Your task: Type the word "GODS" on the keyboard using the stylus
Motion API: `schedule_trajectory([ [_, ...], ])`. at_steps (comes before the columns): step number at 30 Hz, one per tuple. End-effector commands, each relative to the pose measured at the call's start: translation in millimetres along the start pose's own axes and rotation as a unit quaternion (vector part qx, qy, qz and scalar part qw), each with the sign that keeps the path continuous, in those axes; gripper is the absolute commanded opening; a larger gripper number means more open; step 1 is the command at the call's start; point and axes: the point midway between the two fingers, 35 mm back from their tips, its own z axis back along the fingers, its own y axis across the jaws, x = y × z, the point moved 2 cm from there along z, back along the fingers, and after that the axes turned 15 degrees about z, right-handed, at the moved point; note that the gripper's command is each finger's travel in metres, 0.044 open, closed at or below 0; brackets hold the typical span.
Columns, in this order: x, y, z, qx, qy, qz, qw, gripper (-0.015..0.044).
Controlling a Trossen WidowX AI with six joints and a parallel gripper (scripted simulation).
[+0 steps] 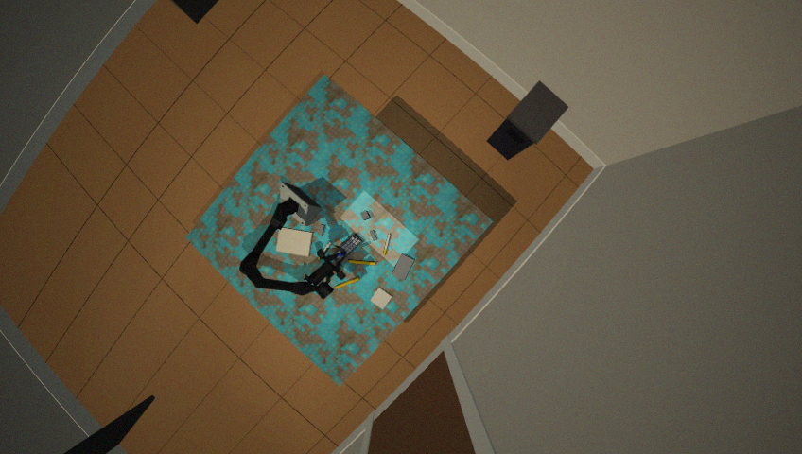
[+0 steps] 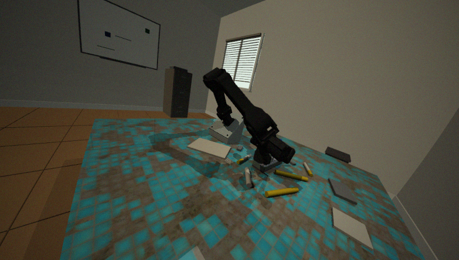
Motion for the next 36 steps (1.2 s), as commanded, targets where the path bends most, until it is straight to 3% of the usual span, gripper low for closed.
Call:
schedule_trajectory([
  [1,-15,3,9,0.002,0.001,0.001,1.0,0.0081],
  [6,-18,5,10,0.003,0.0,0.006,1.0,0.0084],
  [16,-18,3,12,0.003,0.0,0.006,1.0,0.0],
  [26,-15,-31,38,0.001,0.0,0.001,1.0,0.0],
  [36,-9,-33,36,0.001,0.0,0.001,1.0,0.0],
])
